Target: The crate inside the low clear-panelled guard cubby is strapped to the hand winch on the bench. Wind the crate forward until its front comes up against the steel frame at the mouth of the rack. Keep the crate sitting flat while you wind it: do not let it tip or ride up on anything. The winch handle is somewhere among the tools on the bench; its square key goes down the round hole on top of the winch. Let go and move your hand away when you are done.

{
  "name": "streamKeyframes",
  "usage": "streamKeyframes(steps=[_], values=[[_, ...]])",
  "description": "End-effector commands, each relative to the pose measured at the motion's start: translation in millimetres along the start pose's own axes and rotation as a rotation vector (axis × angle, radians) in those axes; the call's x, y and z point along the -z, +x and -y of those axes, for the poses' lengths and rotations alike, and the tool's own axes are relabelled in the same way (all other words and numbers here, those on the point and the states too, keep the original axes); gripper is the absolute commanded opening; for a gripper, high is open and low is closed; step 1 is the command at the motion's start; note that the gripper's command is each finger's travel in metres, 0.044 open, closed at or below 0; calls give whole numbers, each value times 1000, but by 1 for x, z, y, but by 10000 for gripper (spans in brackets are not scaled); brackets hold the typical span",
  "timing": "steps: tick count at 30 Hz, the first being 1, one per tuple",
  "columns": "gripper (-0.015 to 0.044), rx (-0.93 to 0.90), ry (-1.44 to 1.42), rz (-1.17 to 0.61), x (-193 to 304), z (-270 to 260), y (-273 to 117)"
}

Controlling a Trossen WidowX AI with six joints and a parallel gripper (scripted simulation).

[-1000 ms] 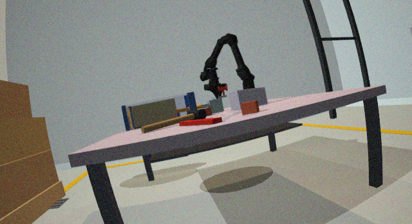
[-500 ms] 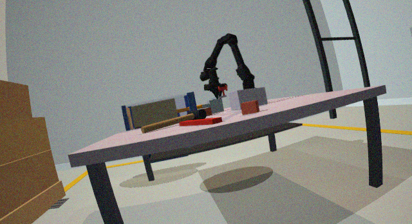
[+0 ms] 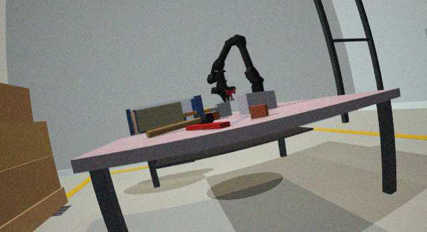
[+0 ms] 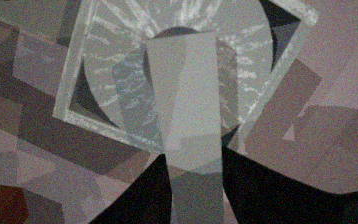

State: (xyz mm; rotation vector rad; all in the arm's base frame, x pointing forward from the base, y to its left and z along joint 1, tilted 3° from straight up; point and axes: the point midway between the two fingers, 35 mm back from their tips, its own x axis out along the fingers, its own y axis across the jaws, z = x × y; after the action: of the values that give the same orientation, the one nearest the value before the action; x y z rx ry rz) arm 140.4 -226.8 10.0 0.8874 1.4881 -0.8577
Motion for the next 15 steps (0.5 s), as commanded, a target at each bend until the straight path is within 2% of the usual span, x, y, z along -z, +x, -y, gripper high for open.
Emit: streamKeyframes(steps=[1,12,13,15], values=[[131,0,0,-2,0,0,0],[420,0,0,-2,0,0,0],[440,0,0,-2,0,0,0],[440,0,0,-2,0,0,0]])
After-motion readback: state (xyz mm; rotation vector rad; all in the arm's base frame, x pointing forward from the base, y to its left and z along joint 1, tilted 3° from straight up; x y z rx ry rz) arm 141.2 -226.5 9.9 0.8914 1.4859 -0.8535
